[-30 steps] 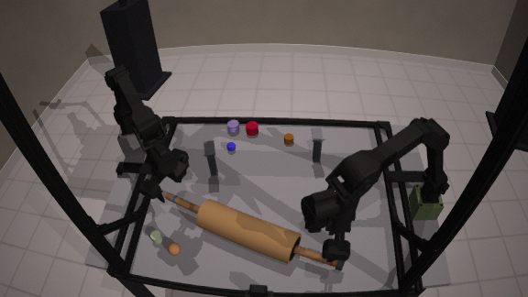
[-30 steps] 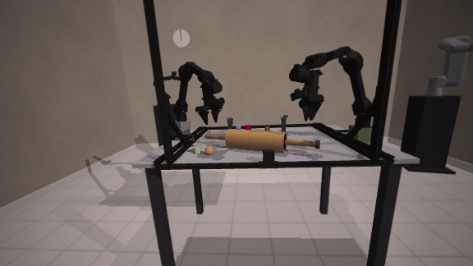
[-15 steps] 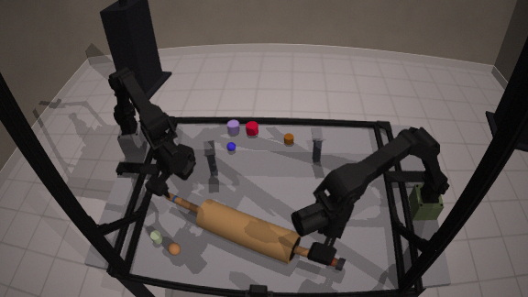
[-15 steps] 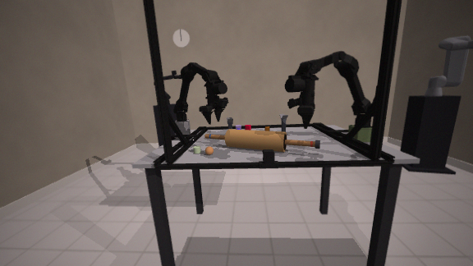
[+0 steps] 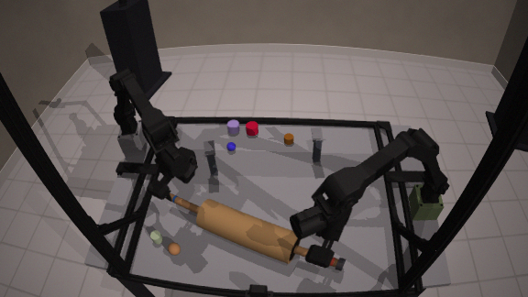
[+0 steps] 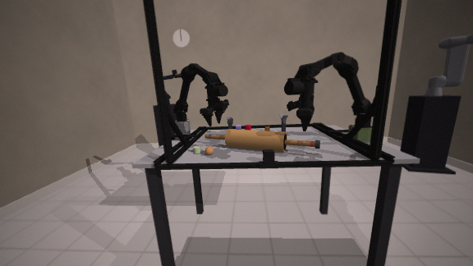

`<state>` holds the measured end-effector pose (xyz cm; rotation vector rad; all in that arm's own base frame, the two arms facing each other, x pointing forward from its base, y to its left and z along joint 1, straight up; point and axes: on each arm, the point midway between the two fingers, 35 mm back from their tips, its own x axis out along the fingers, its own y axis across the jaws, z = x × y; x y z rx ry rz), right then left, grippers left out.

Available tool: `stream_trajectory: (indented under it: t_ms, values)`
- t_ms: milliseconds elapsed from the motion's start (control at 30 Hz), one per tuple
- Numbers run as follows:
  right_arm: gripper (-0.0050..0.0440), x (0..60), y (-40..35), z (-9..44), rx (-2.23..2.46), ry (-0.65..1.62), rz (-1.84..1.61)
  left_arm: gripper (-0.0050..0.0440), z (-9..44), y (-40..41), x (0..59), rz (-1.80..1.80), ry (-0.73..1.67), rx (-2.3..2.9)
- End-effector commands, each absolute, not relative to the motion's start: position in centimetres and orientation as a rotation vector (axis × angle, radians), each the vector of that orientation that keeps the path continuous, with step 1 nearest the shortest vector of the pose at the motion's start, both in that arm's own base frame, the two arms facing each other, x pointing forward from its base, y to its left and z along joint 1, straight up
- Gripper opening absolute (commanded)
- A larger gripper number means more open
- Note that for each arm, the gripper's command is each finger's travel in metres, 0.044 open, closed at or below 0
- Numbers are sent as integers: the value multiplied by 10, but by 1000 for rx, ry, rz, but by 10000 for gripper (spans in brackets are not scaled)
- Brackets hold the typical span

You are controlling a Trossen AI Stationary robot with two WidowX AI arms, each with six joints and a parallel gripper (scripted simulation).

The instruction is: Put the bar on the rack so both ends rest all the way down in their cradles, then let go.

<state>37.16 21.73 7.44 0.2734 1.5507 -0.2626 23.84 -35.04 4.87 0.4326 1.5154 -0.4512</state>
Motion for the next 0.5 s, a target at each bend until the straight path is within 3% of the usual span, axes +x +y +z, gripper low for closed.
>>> stream_trajectory:
  t_ms: [0,467]
  values:
    - [440,371,217,71,273,1553,-272,440,43,-349,238,-448,1523,445]
    - [440,372,218,49,273,1554,-272,440,21,-351,239,-448,1523,446]
